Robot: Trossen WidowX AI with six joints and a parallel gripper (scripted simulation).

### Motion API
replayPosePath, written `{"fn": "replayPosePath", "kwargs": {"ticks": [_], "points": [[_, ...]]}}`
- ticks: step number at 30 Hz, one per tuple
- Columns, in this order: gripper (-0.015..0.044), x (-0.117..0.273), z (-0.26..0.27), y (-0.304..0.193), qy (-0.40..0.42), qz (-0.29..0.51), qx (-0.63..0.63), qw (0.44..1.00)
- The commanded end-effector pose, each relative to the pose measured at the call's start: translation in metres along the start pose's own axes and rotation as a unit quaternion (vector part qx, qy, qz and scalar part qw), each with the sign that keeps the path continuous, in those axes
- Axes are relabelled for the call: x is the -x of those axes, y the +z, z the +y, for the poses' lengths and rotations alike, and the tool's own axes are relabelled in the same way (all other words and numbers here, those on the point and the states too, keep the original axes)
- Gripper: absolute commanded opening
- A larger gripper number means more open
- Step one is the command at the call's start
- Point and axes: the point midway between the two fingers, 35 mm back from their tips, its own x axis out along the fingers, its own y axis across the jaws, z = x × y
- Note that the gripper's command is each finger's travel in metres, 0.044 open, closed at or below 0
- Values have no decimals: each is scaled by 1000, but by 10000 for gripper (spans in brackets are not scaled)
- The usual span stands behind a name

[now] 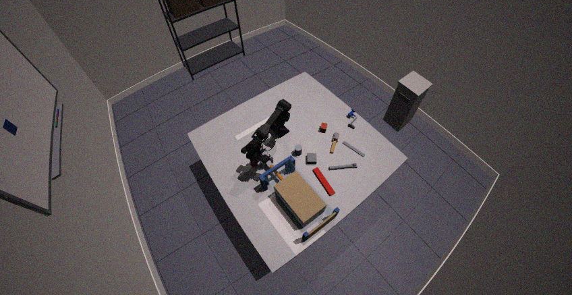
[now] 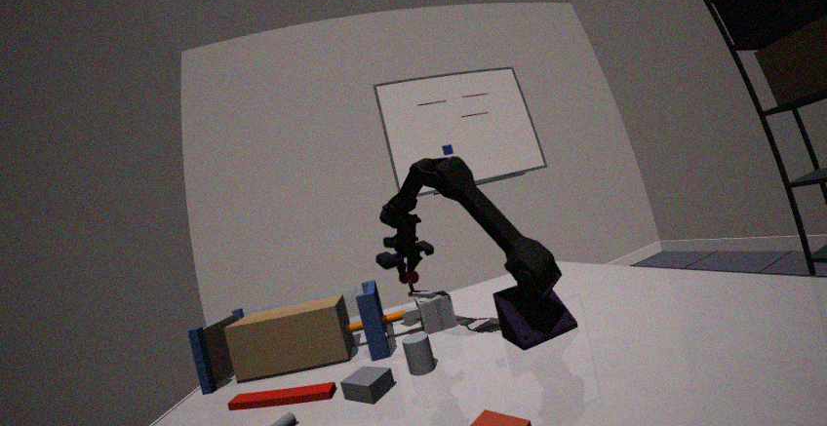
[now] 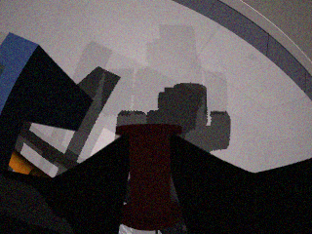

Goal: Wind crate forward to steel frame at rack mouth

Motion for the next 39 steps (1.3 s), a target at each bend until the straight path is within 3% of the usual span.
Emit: {"fn": "replayPosePath", "kwargs": {"ticks": [1,39], "points": [[0,-10,31,-15,27,27,16,999],[0,-9,36,-16,27,27,16,999]]}}
